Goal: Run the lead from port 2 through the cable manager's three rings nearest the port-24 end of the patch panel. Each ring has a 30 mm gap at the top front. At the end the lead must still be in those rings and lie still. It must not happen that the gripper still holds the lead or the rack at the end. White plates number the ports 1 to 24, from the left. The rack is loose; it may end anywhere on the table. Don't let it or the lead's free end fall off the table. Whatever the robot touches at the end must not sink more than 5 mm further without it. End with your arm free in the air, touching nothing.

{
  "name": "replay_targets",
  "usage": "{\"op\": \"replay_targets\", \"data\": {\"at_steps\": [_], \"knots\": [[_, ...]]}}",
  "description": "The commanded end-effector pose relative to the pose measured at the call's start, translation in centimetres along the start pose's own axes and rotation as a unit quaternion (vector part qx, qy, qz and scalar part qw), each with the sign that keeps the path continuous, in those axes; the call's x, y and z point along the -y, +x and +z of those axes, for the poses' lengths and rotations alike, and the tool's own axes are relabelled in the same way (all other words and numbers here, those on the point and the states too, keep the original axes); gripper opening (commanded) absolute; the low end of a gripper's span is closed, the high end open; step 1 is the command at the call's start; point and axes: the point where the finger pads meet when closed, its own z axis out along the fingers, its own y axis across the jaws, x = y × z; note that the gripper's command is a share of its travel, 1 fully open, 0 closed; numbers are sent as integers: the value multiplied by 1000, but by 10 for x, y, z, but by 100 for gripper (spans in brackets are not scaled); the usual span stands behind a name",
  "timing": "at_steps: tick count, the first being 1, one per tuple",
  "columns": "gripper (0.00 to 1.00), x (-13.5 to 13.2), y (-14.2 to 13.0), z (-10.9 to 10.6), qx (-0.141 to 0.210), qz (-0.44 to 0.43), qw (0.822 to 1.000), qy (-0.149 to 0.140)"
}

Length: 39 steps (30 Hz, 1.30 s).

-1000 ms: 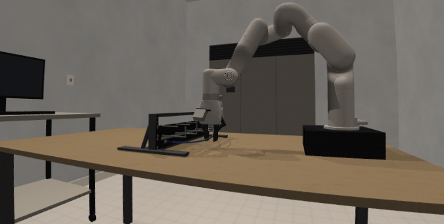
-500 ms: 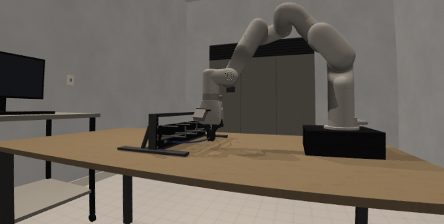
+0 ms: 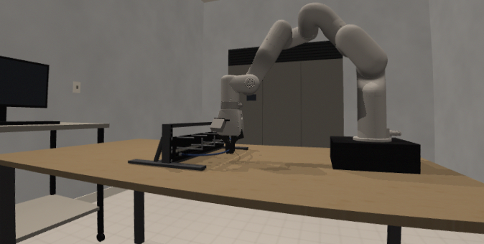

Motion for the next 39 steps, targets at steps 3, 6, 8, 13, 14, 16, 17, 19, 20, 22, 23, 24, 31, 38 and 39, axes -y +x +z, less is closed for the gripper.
{"op": "replay_targets", "data": {"at_steps": [3,6,8,13,14,16,17,19,20,22,23,24,31,38,39], "knots": [[0,-2,0,-2,0,0,1000,-2],[0,-2,0,-2,0,0,1000,-2],[0,-2,0,-2,0,0,1000,-2],[0,-2,0,-2,0,0,1000,-2],[0,-2,0,-2,0,0,1000,-2],[0,-2,0,-2,0,0,1000,-2],[0,-2,0,-2,0,0,1000,-2],[0,-2,0,-2,0,0,1000,-2],[0,-2,0,-2,0,0,1000,-2],[0,-2,0,-2,0,0,1000,-2],[0,-2,0,-2,0,0,1000,-2],[0,-2,0,-2,0,0,1000,-2],[0,-2,0,-7,0,0,1000,-2],[0,-2,0,-17,0,0,1000,-2],[0,-2,0,-19,0,0,1000,-2]]}}
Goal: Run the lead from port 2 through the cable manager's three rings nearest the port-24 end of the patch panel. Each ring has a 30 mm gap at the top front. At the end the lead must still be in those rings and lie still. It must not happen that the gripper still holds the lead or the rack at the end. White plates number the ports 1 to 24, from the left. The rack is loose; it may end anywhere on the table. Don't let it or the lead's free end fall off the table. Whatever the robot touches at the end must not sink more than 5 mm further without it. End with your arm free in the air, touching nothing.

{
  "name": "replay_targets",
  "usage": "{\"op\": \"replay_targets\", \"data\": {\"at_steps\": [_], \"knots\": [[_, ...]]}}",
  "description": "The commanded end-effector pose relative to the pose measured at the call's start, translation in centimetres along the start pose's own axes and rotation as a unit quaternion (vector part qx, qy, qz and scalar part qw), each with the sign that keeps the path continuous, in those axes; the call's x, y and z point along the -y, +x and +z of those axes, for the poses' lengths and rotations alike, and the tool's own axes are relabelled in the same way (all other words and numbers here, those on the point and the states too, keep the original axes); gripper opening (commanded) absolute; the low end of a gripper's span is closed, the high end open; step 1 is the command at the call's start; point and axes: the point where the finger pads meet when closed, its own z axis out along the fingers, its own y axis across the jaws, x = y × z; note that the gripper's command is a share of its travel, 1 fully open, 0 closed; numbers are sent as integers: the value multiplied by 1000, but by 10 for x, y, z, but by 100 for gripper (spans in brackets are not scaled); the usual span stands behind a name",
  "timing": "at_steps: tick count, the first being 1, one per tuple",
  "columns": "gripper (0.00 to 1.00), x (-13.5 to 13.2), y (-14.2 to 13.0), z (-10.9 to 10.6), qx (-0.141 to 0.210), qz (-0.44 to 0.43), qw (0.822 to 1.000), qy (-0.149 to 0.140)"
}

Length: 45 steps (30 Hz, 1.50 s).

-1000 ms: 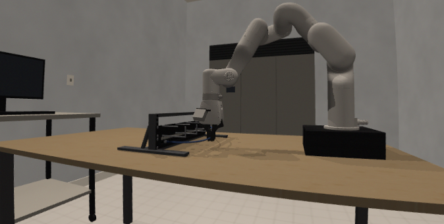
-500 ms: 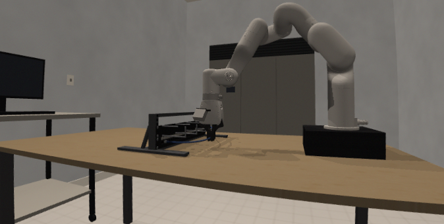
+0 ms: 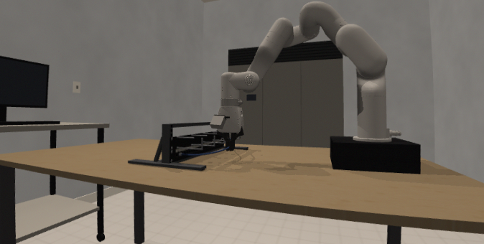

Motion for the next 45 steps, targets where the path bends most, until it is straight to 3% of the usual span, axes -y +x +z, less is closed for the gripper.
{"op": "replay_targets", "data": {"at_steps": [1,29,45], "knots": [[0,-2,0,-10,0,0,1000,-2],[0,-1,0,-68,0,0,1000,-2],[0,-1,0,-78,0,0,1000,-2]]}}
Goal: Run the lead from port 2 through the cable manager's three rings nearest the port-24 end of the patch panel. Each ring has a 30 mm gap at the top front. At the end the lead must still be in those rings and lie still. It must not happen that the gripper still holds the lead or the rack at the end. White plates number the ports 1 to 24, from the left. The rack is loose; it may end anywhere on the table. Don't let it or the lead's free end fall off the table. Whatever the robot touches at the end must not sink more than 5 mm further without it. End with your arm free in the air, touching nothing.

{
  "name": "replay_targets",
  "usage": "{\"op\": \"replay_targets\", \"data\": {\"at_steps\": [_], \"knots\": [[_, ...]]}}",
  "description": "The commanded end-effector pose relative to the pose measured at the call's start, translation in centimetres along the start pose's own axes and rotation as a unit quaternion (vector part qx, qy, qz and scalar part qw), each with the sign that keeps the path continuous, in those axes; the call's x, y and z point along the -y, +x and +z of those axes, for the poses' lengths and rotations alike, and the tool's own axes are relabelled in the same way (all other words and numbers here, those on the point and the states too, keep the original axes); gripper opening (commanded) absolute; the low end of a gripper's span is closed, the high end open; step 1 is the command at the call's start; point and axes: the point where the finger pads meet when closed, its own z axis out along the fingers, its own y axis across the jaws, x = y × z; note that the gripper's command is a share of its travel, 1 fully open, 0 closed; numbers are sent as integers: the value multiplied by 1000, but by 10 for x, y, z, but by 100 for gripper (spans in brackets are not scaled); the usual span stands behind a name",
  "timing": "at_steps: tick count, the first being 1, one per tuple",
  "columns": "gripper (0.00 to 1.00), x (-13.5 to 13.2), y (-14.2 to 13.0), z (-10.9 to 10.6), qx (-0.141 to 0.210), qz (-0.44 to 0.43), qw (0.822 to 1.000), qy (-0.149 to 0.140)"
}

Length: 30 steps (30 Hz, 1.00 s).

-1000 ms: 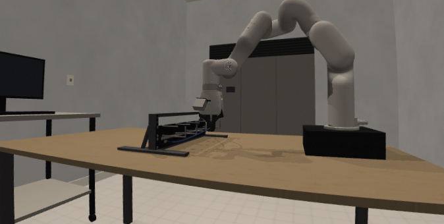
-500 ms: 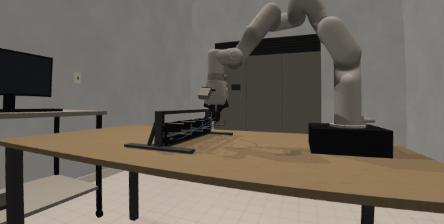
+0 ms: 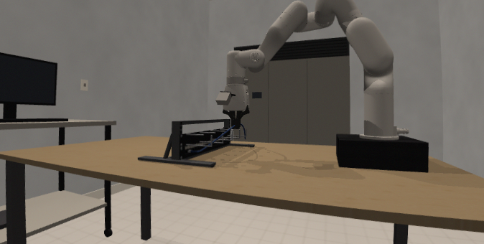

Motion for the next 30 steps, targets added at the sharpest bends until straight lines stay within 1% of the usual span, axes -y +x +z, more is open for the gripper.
{"op": "replay_targets", "data": {"at_steps": [1,3,7,9,11,30], "knots": [[0,-2,0,-3,0,0,1000,-2],[0,-7,-1,-3,0,0,1000,-2],[0,-50,-7,-3,0,-7,1000,-3],[0,-50,-7,-3,0,-7,1000,-3],[0,-63,-9,-3,0,-10,1000,-3],[0,-63,-11,-3,0,-15,1000,-2]]}}
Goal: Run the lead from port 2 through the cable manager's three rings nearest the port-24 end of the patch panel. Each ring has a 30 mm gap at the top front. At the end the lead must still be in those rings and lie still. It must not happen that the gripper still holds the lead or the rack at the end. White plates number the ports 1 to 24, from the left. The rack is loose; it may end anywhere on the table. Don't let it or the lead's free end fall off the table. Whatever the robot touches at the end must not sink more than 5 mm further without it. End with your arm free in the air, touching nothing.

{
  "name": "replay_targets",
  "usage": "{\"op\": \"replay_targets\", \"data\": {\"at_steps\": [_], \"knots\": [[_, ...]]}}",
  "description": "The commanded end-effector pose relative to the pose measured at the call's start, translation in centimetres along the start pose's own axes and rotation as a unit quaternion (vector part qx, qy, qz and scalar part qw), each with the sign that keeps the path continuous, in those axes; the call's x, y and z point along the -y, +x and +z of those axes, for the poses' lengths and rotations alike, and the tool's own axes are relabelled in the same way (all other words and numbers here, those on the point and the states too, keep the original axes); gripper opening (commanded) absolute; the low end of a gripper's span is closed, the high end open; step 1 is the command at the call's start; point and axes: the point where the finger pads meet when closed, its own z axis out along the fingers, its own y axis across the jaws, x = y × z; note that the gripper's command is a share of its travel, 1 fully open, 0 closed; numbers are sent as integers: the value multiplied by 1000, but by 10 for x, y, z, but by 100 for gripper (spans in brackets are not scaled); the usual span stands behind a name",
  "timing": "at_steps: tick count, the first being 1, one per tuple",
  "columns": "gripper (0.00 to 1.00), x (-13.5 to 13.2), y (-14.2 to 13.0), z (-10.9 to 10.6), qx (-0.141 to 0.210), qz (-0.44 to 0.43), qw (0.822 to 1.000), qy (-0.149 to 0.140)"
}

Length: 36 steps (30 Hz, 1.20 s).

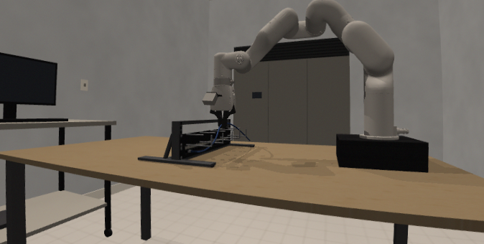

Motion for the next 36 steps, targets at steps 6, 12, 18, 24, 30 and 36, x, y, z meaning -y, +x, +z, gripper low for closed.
{"op": "replay_targets", "data": {"at_steps": [6,12,18,24,30,36], "knots": [[0,3,-7,-2,0,-8,1000,-2],[0,3,-7,-2,0,-8,1000,-2],[0,3,-7,-2,0,-8,1000,-2],[0,3,-7,-2,0,-8,1000,-2],[0,3,-7,-2,0,-8,1000,-2],[0,3,-7,-1,0,-8,1000,-2]]}}
